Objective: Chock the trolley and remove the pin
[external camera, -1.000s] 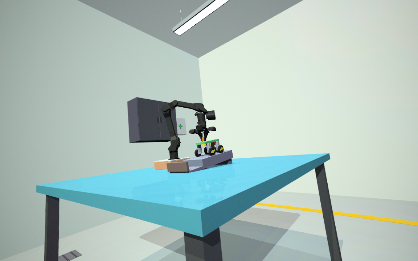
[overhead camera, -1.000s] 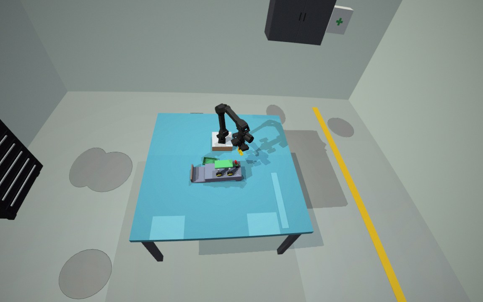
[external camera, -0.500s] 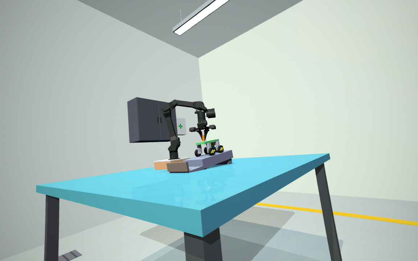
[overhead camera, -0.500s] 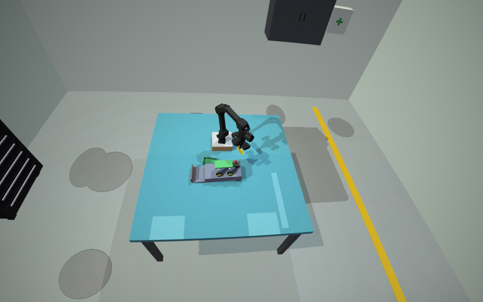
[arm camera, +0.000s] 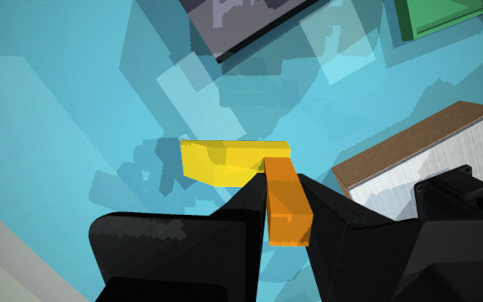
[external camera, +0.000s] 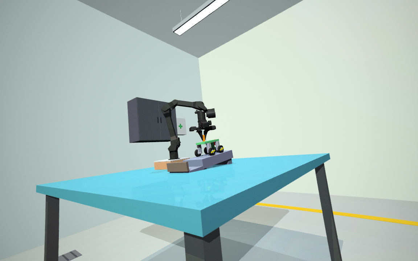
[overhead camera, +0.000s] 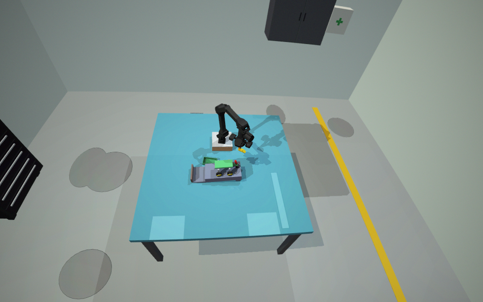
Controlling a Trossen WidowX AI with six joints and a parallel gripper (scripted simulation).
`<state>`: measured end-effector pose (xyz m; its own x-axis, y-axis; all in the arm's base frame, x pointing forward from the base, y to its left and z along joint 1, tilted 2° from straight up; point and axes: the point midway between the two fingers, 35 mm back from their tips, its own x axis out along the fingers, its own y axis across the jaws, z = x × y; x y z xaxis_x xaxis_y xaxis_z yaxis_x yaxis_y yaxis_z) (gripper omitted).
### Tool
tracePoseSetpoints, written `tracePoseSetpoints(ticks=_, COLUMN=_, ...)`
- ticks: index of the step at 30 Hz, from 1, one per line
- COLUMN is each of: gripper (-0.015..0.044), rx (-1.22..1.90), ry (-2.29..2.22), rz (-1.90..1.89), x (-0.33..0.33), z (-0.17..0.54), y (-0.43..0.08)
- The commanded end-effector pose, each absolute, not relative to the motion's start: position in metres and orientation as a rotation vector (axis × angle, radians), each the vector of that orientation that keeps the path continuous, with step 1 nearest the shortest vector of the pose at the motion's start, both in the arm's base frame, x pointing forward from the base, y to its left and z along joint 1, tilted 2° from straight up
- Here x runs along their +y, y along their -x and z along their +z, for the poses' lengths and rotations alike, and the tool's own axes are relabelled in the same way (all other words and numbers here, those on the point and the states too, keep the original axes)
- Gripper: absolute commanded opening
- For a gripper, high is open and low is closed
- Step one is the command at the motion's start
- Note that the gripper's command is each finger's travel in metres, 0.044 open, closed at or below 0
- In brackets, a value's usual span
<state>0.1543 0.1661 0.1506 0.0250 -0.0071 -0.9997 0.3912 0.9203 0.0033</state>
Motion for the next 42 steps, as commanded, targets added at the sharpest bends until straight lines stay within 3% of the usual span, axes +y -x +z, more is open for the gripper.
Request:
tracePoseSetpoints(ticks=1, gripper=0.0, rx=1.531, ry=-0.224, rz=-0.233, x=0.166, z=0.151, y=-0.155)
tracePoseSetpoints(ticks=13, gripper=0.0, rx=1.545, ry=0.081, rz=0.063, x=0.166, z=0.151, y=-0.155)
tracePoseSetpoints(ticks=42, gripper=0.0, rx=1.54, ry=0.131, rz=0.1, x=0.091, z=0.146, y=-0.187)
